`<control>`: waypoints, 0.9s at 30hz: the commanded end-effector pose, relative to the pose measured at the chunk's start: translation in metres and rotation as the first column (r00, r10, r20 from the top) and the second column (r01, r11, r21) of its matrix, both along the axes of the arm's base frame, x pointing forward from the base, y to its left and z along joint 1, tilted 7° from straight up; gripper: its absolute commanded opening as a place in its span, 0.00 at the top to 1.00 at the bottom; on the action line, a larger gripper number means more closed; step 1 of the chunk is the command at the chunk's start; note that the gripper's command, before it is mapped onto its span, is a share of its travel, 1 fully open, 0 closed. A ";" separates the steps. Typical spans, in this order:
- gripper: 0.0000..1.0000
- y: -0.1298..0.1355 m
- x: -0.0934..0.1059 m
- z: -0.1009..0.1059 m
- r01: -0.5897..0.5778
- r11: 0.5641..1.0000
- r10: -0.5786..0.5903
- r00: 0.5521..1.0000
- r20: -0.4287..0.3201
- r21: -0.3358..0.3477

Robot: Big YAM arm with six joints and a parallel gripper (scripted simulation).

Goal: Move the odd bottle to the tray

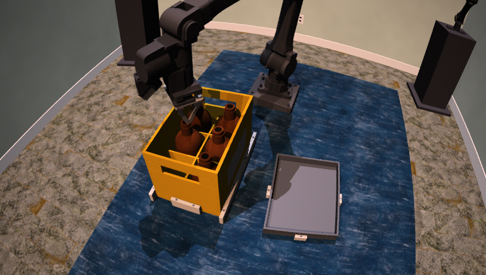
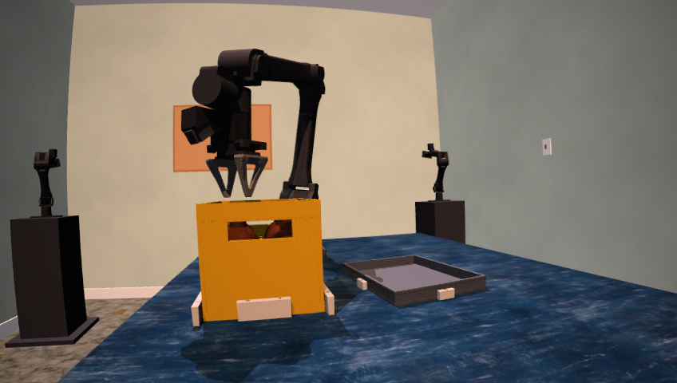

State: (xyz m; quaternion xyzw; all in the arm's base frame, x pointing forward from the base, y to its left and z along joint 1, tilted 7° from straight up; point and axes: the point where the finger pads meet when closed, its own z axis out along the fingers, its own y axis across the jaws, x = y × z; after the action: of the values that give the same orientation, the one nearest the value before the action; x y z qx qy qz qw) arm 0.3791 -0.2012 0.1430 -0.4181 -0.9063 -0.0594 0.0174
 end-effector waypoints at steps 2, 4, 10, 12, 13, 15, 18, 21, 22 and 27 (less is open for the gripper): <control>0.39 0.001 0.007 0.001 0.002 1.000 -0.002 1.000 0.011 -0.003; 0.39 0.001 0.007 0.001 0.002 1.000 -0.002 1.000 0.011 -0.003; 0.39 0.001 0.007 0.001 0.002 1.000 -0.002 1.000 0.011 -0.003; 0.39 0.001 0.007 0.001 0.002 1.000 -0.002 1.000 0.011 -0.003; 0.39 0.001 0.007 0.001 0.002 1.000 -0.002 1.000 0.011 -0.003; 0.39 0.001 0.007 0.001 0.002 1.000 -0.002 1.000 0.011 -0.003; 0.39 0.001 0.007 0.001 0.002 1.000 -0.002 1.000 0.011 -0.003; 0.39 0.001 0.006 0.000 0.002 1.000 -0.002 1.000 0.010 -0.002; 0.39 0.002 0.006 -0.001 0.002 1.000 -0.002 1.000 0.009 -0.002; 0.39 0.001 0.007 -0.002 0.002 1.000 -0.001 1.000 0.010 -0.002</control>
State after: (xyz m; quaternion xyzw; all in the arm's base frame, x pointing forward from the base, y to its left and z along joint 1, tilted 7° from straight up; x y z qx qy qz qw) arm 0.3790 -0.2010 0.1422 -0.4181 -0.9063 -0.0594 0.0172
